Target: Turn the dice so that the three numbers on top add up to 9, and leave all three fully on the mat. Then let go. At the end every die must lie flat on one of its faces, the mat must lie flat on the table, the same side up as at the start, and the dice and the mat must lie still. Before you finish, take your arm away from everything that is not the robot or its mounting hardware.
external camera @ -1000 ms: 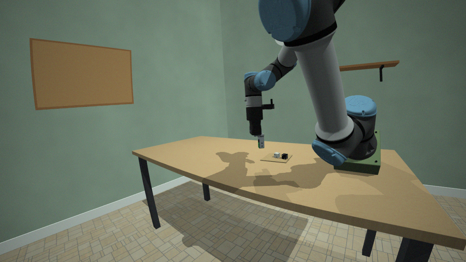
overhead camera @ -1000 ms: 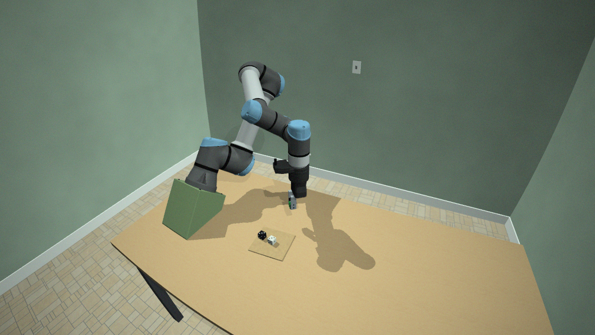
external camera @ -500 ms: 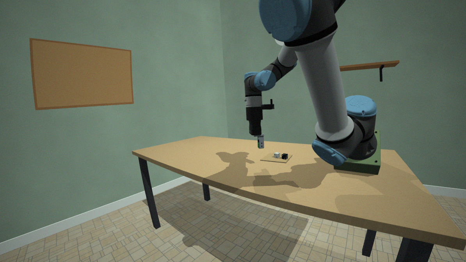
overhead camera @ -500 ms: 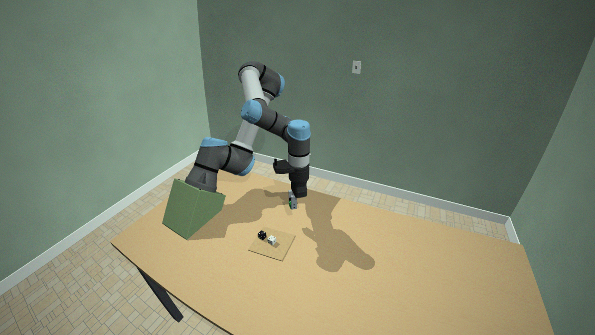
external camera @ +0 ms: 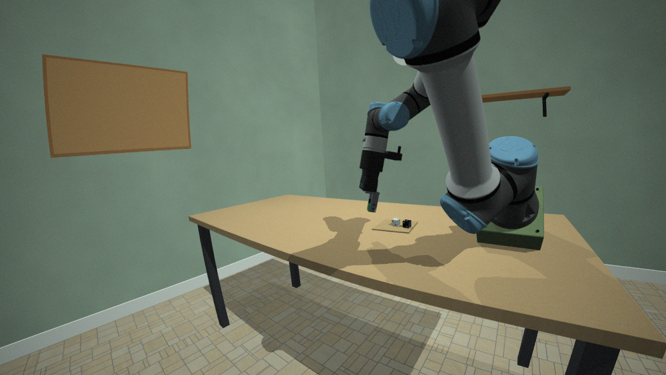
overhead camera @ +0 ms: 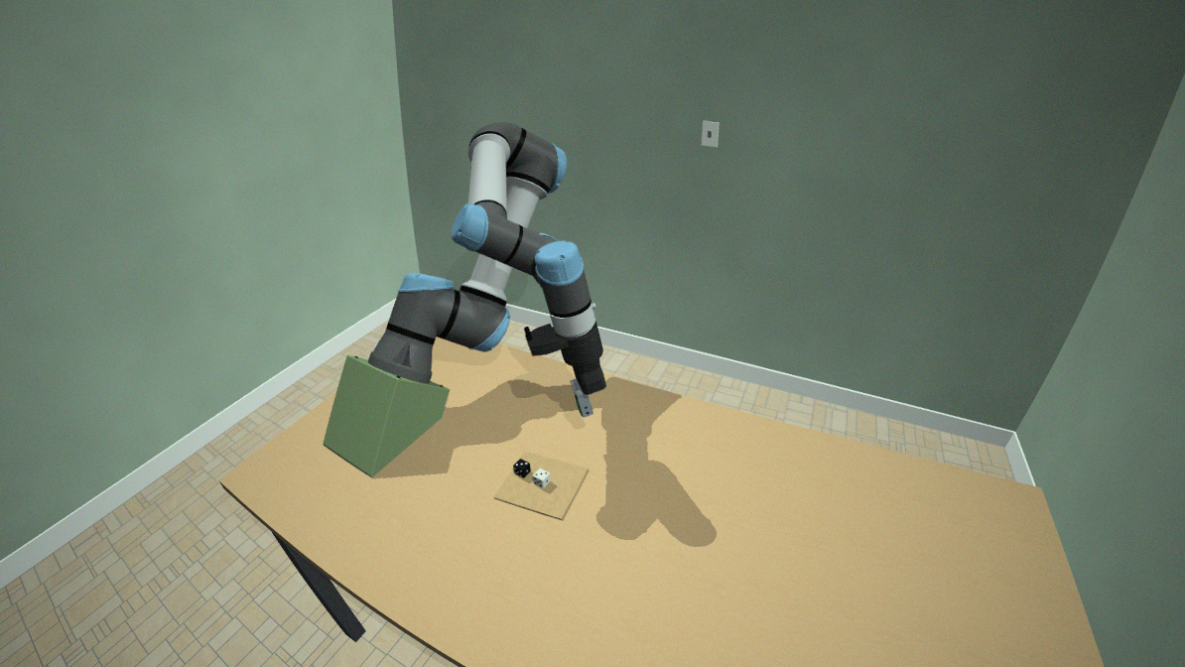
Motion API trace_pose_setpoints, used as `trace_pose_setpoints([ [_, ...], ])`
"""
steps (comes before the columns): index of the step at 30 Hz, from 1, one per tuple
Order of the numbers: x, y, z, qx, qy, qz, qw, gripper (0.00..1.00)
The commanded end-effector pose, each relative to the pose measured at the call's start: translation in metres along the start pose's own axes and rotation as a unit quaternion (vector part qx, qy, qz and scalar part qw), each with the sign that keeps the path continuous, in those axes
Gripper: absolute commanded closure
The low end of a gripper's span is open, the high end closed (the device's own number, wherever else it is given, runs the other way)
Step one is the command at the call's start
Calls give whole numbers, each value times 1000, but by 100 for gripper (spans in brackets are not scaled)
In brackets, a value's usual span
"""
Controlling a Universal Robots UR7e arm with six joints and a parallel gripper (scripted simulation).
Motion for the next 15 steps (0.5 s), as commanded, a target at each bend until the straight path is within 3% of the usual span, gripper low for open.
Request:
trace_pose_setpoints([
  [1,-2,-11,2,0,-3,-77,997,51],
  [8,-5,-21,2,-1,-17,-178,984,51],
  [12,-7,-24,3,-1,-17,-194,981,51],
  [15,-10,-29,4,-1,-19,-239,971,51],
])
Point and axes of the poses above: the point where the finger pads meet when closed, its own x axis back along the fingers, its own z axis across the jaws, y = z × x, the point moved 5 cm from there along x, back along the fingers, and after that the axes turned 6 degrees about x, right-handed, at the moved point
